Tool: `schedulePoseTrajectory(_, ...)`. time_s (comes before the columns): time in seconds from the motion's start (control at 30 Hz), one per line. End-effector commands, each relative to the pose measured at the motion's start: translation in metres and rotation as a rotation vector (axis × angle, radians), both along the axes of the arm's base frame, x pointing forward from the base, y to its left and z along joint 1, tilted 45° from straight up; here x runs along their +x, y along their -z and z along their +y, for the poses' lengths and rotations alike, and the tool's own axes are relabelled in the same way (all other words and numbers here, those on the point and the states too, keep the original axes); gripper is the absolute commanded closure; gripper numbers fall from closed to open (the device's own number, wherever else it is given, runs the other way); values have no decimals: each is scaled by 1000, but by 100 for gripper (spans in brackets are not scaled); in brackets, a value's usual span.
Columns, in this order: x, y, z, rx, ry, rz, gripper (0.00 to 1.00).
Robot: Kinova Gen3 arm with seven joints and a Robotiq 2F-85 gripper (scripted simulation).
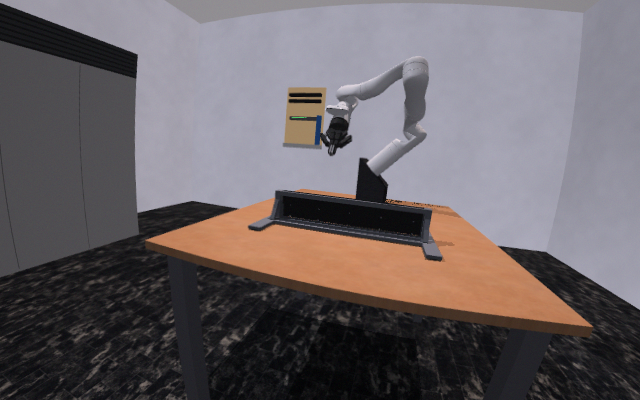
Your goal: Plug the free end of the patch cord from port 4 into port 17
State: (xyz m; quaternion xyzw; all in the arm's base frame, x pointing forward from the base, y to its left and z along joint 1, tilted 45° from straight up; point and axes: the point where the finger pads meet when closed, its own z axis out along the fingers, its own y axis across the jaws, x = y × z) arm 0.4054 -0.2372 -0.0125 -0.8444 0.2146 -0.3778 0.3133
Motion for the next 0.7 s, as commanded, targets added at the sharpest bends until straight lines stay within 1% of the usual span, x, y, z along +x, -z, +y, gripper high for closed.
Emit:
schedulePoseTrajectory(0.0, -5, 14, -14, 12, 7, 1, 100)
schedulePoseTrajectory(0.13, -7, 25, -24, 12, 6, 1, 100)
schedulePoseTrajectory(0.27, -8, 31, -31, 13, 6, 1, 100)
schedulePoseTrajectory(0.67, -6, 35, -32, 13, 7, 1, 100)
